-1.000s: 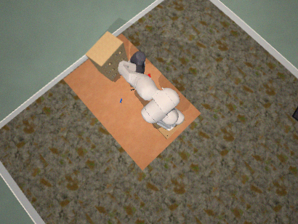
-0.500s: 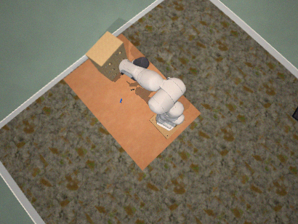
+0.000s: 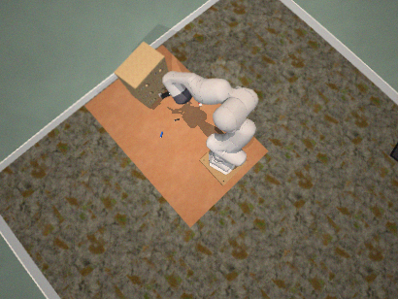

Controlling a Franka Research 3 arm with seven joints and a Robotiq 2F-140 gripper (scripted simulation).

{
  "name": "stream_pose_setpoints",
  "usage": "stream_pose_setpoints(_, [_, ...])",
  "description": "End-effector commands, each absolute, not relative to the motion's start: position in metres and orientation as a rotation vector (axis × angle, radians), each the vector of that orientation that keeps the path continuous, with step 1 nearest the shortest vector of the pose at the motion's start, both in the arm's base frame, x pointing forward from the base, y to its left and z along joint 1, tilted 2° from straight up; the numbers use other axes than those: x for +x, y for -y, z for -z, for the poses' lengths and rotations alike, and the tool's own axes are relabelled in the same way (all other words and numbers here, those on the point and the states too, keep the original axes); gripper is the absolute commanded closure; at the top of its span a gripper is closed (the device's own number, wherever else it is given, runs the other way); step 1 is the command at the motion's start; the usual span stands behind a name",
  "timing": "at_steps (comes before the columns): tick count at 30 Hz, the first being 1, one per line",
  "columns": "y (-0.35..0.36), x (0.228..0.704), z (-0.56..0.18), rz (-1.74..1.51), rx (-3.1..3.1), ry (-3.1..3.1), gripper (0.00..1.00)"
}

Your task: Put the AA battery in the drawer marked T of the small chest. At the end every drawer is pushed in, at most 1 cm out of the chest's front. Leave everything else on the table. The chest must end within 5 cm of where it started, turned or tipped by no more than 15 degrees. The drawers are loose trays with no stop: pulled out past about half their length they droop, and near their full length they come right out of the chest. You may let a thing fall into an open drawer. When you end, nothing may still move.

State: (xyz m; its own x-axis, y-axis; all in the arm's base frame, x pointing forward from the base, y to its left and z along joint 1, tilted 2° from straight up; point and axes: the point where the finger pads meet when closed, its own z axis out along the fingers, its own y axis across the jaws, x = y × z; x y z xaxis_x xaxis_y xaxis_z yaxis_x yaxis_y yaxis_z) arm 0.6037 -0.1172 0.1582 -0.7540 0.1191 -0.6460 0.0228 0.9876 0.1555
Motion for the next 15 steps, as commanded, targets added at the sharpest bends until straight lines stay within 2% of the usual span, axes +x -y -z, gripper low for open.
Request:
stream_pose_setpoints(1, [0.128,0.611,-0.152,-0.047,-0.023,-2.183,0.00])
stream_pose_setpoints(15, [0.128,0.627,-0.136,-0.156,0.021,-2.124,0.00])
